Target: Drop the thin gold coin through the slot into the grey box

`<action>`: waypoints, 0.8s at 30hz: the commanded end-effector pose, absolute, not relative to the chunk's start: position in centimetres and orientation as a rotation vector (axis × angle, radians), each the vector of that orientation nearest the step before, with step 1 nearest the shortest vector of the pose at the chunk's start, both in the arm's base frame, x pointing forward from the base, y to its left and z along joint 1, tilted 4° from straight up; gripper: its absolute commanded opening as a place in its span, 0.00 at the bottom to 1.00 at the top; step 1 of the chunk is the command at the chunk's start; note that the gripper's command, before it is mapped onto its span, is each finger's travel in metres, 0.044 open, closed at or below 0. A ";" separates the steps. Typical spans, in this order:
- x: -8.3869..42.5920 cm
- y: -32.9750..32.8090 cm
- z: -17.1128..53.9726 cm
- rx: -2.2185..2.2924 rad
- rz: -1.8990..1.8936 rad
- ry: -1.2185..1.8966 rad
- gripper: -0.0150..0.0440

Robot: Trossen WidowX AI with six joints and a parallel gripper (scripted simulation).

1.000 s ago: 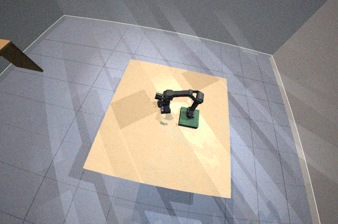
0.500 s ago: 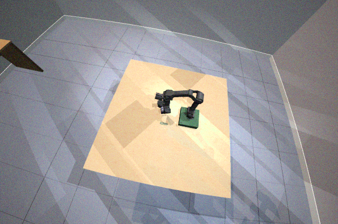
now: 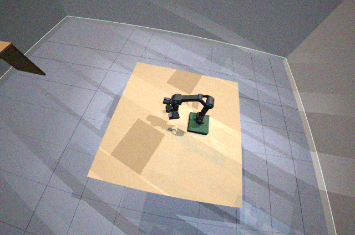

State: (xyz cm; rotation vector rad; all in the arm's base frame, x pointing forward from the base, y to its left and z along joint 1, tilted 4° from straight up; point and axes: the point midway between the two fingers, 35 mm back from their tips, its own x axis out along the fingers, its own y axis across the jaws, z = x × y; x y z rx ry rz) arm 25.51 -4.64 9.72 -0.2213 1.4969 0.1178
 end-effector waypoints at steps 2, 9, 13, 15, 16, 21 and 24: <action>25.5 -4.7 9.4 -0.221 0.117 1.497 0.25; 25.4 -4.8 9.1 -0.225 0.121 1.497 0.25; 25.4 -4.7 8.9 -0.226 0.122 1.497 0.25; 25.4 -4.7 8.9 -0.227 0.122 1.497 0.25; 25.4 -4.7 8.8 -0.226 0.122 1.497 0.25; 25.5 -4.8 8.6 -0.226 0.122 1.497 0.25; 25.5 -4.8 8.4 -0.226 0.121 1.497 0.25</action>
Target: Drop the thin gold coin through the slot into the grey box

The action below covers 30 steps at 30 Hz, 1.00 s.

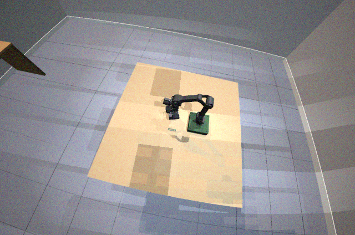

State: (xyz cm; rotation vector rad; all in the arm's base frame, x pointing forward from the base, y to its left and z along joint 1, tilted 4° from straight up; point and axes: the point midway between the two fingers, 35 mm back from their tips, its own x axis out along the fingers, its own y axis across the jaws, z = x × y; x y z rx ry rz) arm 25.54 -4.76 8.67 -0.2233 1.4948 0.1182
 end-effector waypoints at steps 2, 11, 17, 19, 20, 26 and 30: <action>25.5 -4.8 8.3 -0.225 0.121 1.497 0.25; 25.5 -4.8 7.9 -0.226 0.121 1.497 0.25; 25.6 -4.8 8.0 -0.223 0.118 1.495 0.39; 25.6 -4.8 8.0 -0.223 0.118 1.495 0.48; 25.6 -4.8 8.0 -0.223 0.118 1.495 0.52; 25.6 -4.8 8.0 -0.223 0.118 1.495 0.53; 25.6 -4.8 8.1 -0.223 0.118 1.495 0.57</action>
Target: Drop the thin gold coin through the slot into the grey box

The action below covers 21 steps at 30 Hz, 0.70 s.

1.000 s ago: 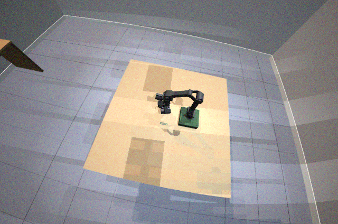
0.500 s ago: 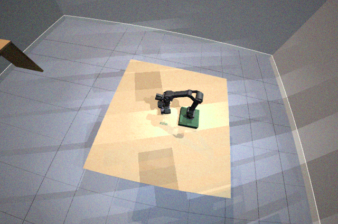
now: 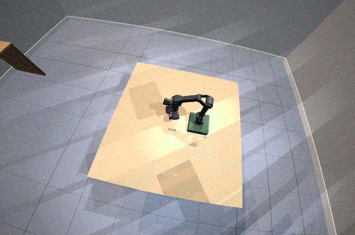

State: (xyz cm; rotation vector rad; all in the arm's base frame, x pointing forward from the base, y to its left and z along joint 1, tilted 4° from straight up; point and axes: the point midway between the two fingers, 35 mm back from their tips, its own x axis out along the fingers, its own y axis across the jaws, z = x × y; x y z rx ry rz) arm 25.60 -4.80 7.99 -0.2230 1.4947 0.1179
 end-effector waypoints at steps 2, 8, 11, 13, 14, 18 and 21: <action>25.6 -4.8 8.7 -0.223 0.118 1.495 0.66; 25.5 -4.7 10.0 -0.223 0.118 1.495 0.93; 24.9 -4.5 13.2 -0.223 0.121 1.499 1.00; 24.7 -4.4 14.2 -0.223 0.122 1.501 1.00; 24.7 -4.4 14.2 -0.223 0.122 1.501 1.00; 24.7 -4.4 14.2 -0.223 0.122 1.501 1.00; 24.7 -4.4 14.2 -0.223 0.122 1.501 1.00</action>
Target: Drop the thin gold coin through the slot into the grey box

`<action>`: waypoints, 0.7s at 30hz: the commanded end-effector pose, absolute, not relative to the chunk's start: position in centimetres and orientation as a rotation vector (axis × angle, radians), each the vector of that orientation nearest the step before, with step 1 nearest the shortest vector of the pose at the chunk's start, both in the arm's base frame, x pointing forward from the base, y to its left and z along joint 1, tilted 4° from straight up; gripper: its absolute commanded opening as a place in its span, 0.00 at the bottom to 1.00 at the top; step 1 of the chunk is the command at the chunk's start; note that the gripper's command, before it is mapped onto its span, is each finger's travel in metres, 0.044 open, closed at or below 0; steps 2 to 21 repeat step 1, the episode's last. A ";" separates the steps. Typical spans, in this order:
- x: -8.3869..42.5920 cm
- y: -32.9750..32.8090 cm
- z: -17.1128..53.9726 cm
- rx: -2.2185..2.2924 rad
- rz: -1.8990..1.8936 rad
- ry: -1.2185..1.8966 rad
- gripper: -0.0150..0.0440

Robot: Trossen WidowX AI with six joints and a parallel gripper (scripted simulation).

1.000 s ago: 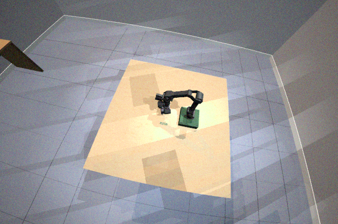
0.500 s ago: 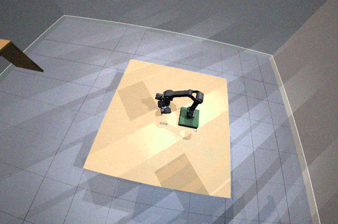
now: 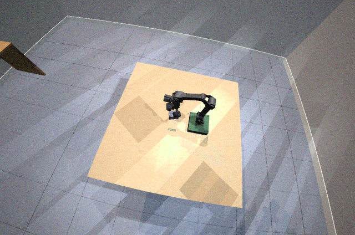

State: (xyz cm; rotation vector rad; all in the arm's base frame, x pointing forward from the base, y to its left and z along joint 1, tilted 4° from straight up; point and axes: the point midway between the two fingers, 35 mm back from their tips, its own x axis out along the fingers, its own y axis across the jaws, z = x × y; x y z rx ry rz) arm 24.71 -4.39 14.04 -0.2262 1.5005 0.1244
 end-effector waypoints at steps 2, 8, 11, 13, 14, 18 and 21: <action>24.7 -4.4 14.2 -0.223 0.122 1.501 1.00; 24.7 -4.4 14.2 -0.223 0.122 1.501 1.00; 24.7 -4.4 14.2 -0.223 0.122 1.501 1.00; 24.7 -4.4 14.2 -0.223 0.122 1.501 1.00; 24.7 -4.4 14.2 -0.223 0.122 1.501 1.00; 24.7 -4.4 14.2 -0.223 0.122 1.501 1.00; 24.7 -4.4 14.2 -0.223 0.122 1.501 1.00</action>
